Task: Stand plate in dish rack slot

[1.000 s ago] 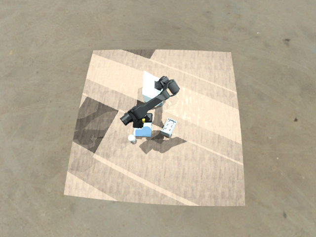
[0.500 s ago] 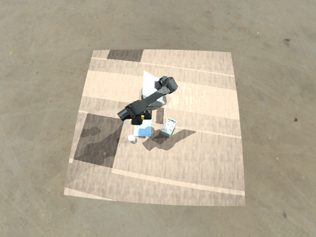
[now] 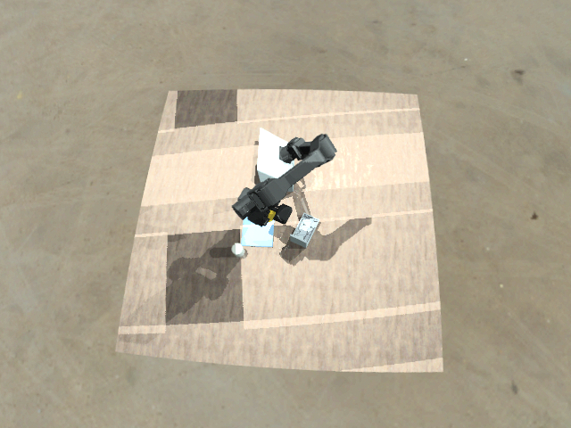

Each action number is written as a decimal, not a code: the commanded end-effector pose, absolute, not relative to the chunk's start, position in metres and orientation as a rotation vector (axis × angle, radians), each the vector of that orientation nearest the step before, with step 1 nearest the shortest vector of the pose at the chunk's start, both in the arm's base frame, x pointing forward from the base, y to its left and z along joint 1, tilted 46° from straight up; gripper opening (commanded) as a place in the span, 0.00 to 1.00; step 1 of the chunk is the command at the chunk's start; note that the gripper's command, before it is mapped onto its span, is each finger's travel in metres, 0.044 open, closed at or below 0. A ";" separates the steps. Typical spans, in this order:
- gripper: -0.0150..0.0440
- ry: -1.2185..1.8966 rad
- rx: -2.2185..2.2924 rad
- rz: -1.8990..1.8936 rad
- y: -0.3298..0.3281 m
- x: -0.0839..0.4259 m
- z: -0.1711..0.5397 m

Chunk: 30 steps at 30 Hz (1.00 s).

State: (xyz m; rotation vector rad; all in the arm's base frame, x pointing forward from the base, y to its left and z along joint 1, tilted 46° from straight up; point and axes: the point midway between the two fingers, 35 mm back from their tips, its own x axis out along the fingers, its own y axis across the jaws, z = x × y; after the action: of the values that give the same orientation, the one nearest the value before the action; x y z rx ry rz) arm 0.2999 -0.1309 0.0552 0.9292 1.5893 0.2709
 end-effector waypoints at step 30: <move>0.25 1.693 1.769 -0.715 -0.024 0.250 0.155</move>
State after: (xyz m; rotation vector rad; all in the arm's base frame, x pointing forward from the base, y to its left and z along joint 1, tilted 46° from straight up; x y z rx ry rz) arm 0.2582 -0.0342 0.1487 1.6899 1.6943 -0.6168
